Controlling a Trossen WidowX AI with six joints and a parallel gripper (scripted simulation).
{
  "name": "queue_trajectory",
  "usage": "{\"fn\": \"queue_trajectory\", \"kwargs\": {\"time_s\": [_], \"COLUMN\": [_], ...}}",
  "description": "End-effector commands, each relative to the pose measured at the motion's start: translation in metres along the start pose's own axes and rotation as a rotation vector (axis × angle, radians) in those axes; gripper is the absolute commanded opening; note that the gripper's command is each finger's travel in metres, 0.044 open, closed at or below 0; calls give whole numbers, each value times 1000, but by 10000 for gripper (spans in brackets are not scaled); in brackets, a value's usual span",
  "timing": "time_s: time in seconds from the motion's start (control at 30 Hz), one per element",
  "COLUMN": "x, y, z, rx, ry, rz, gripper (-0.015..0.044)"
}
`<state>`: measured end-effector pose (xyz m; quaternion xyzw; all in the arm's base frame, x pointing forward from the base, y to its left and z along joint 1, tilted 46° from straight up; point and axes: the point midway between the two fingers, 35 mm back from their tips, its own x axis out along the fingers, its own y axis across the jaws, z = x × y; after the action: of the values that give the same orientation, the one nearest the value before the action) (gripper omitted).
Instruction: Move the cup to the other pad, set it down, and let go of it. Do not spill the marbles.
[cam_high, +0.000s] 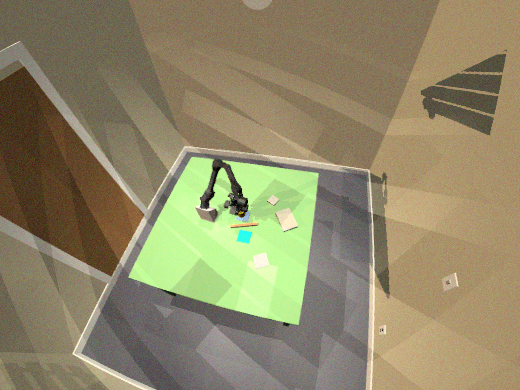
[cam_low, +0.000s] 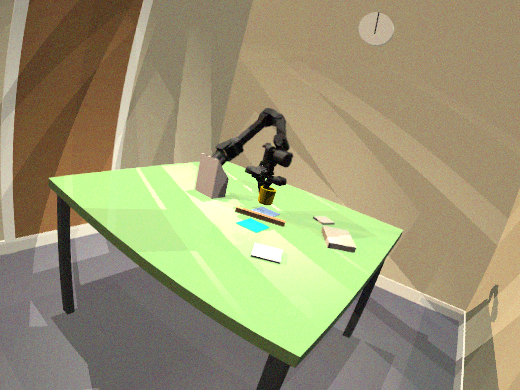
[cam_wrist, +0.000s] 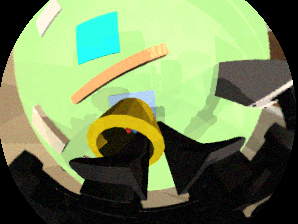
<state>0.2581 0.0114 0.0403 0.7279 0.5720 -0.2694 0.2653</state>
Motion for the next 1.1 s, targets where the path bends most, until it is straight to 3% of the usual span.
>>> {"fn": "queue_trajectory", "kwargs": {"time_s": [0.0,1.07], "x": [-1,-2], "y": [5,23], "z": [7,61], "rx": [-9,-15], "ry": [-2,-4], "rz": [7,11], "gripper": [0,0]}}
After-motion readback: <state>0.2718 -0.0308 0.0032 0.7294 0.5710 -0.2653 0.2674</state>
